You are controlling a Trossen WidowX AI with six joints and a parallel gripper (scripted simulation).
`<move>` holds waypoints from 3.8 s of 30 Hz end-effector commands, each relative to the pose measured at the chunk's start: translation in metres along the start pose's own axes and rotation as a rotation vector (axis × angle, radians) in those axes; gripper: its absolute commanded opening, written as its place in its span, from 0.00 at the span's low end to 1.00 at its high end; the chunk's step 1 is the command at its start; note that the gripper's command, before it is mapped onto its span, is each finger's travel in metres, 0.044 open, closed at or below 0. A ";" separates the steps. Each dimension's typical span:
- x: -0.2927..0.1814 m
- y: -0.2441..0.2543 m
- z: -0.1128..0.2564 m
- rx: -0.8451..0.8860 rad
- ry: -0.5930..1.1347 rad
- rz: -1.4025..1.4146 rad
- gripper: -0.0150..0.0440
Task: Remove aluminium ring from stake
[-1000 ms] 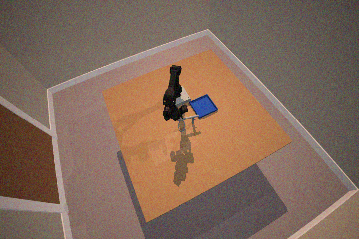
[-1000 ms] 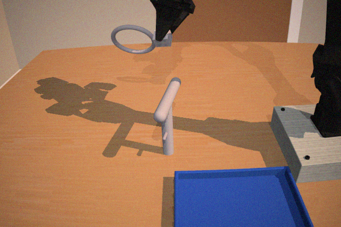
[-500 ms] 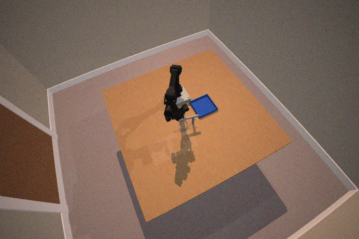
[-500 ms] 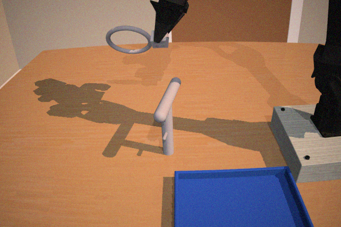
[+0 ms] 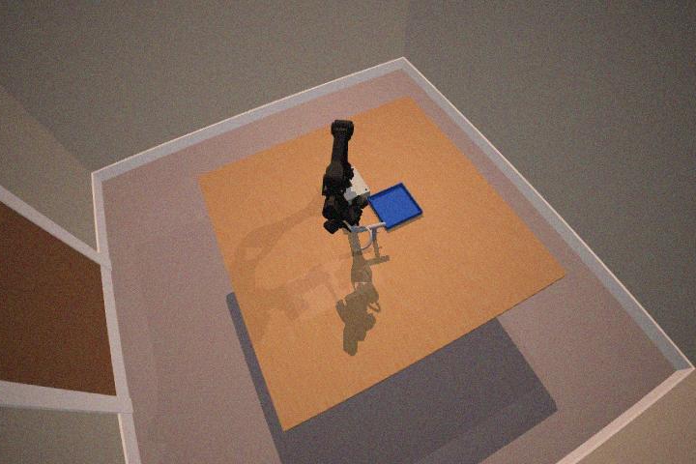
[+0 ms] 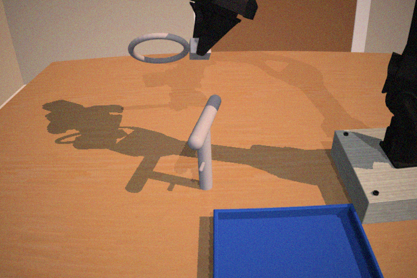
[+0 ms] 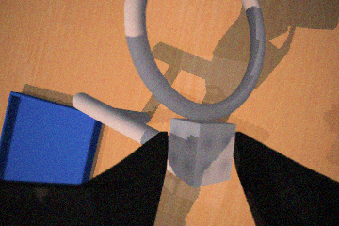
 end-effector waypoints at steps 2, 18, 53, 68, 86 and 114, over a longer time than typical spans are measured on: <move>-0.001 0.009 0.001 -0.025 -0.016 0.135 0.25; -0.007 0.033 0.000 -0.086 -0.050 0.494 0.25; -0.027 0.081 -0.009 -0.259 -0.071 1.269 0.25; -0.023 0.091 -0.018 -0.184 -0.009 1.118 0.25; -0.015 0.113 -0.032 -0.104 0.159 0.805 0.25; -0.004 0.148 -0.040 -0.222 0.416 0.400 0.25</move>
Point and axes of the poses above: the point midway between the two fingers, 35 mm back from their tips, its own z axis back along the fingers, its own y axis across the jaws, x = y × z, the point moved 6 cm from there along z, back along the fingers, and after that the axes turned 14 degrees about z, right-handed, at the moved point
